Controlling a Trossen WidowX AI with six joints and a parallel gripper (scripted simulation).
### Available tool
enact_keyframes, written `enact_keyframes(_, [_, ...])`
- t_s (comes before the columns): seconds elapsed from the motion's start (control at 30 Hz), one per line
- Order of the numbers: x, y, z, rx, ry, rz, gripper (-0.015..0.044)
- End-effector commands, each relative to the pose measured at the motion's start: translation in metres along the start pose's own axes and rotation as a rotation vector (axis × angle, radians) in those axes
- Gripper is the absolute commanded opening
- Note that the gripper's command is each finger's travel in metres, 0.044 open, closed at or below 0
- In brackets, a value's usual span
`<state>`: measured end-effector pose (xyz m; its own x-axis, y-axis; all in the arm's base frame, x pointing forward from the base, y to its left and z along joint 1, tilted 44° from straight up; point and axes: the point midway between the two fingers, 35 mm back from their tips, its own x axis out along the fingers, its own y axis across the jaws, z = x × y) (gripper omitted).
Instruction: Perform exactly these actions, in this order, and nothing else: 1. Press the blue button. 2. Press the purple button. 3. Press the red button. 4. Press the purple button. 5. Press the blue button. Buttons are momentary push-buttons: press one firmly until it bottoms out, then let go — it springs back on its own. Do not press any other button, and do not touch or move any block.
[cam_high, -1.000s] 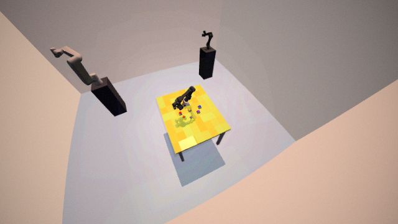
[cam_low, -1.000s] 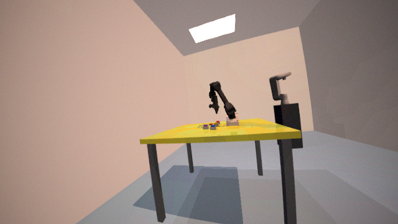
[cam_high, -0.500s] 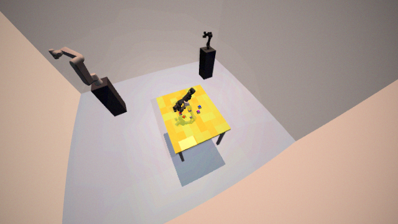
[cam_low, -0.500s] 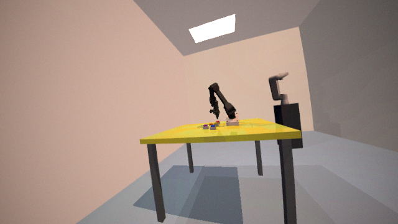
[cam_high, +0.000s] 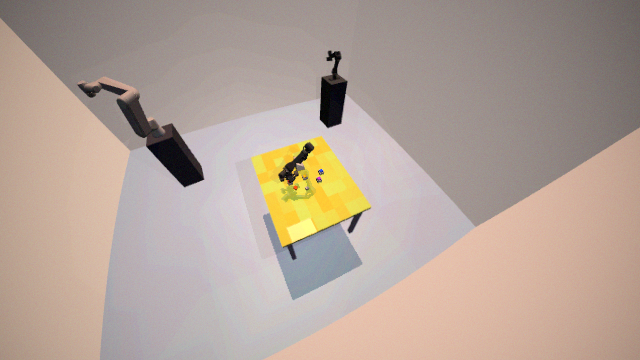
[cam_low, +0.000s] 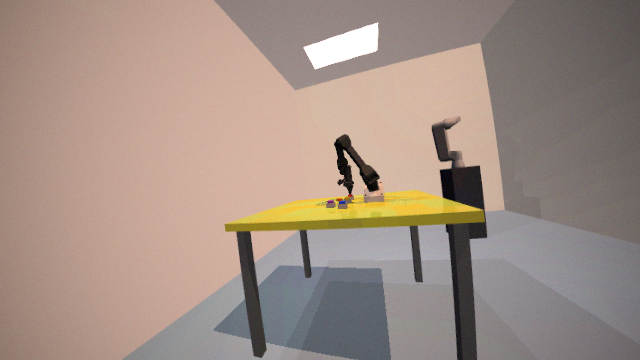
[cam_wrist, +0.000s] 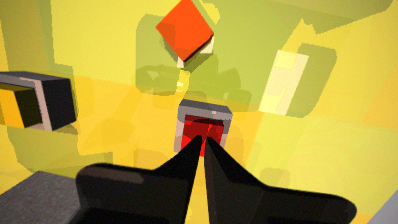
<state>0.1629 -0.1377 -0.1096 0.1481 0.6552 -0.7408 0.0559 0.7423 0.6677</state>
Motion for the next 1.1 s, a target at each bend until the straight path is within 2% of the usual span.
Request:
enact_keyframes(0.0, [0.005,0.001,0.0,0.005,-0.003,0.006,0.002])
enact_keyframes(0.63, [0.005,0.001,0.0,0.005,-0.003,0.006,0.002])
enact_keyframes(0.77, [-0.025,0.001,0.0,0.005,-0.002,0.004,0.002])
enact_keyframes(0.93, [-0.03,0.001,0.0,0.005,-0.002,0.004,0.002])
enact_keyframes(1.07, [-0.079,-0.001,0.0,0.006,-0.001,0.003,0.002])
